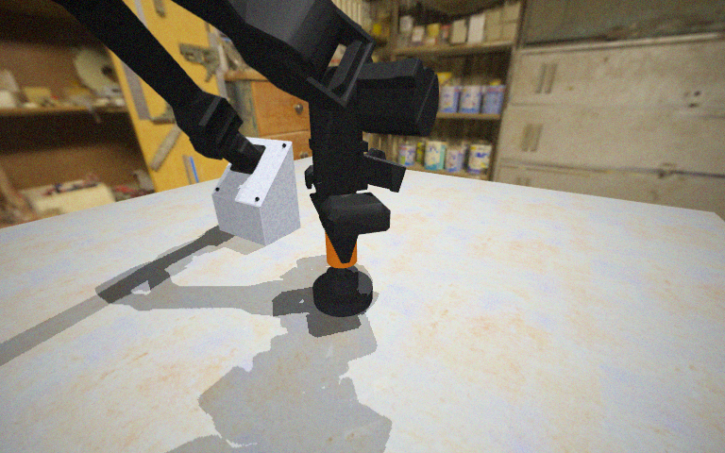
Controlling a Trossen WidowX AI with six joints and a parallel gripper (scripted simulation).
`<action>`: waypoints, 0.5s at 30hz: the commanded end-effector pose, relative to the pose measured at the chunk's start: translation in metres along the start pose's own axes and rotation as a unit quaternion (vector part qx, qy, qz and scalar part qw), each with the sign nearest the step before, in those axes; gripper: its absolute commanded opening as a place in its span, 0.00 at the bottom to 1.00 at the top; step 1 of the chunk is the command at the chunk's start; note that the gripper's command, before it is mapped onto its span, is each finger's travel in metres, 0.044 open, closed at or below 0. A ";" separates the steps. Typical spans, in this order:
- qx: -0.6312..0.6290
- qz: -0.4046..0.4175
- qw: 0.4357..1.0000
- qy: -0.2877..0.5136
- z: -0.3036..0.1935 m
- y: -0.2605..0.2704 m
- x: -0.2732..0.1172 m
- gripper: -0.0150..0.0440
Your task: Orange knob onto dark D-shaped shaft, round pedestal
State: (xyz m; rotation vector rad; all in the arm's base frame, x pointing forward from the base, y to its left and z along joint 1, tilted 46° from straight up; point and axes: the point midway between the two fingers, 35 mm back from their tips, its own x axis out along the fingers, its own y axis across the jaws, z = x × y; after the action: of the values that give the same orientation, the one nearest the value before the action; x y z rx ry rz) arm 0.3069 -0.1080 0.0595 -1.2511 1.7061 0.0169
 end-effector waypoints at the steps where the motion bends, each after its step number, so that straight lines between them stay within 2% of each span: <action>1: 0.405 -0.002 0.915 -0.002 0.001 0.000 -0.004 0.25; 5: 0.481 -0.002 0.877 -0.002 0.000 0.000 -0.005 0.25; 15: 0.485 -0.002 0.874 -0.002 0.000 0.001 -0.004 0.25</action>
State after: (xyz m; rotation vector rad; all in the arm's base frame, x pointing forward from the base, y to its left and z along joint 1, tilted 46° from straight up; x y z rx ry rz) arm 0.3064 -0.1068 0.0602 -0.7211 1.5125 -0.5347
